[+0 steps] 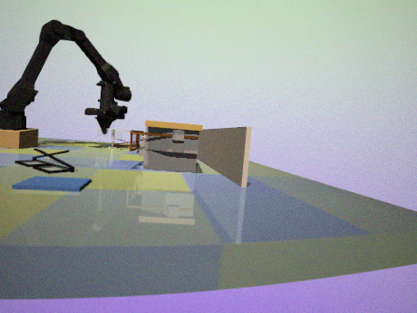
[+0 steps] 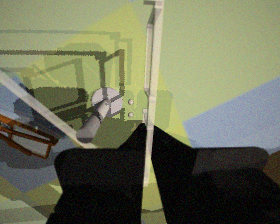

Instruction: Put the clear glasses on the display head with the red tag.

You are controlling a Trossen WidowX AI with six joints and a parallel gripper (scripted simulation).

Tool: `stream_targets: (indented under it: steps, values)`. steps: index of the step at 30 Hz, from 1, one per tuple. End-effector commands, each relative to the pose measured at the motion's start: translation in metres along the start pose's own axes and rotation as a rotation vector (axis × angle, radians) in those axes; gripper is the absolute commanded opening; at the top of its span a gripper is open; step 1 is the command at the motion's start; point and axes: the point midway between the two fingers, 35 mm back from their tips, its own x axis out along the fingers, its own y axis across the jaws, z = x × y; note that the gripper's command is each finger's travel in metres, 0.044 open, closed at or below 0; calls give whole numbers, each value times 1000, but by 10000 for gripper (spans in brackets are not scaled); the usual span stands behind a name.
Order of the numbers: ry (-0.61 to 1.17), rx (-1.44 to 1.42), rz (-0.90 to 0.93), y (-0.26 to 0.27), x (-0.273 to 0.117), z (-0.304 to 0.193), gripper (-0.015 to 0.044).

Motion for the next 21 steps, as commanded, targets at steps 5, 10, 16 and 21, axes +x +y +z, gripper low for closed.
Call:
stream_targets:
  steps: [5, 10, 16, 21]
  values:
    - [0, 1, -1, -7, 0, 6, 0]
    - [0, 1, -1, -10, 0, 9, 0]
    - [0, 1, -1, -13, 0, 12, 0]
    - [-1, 1, -1, -15, 0, 16, 0]
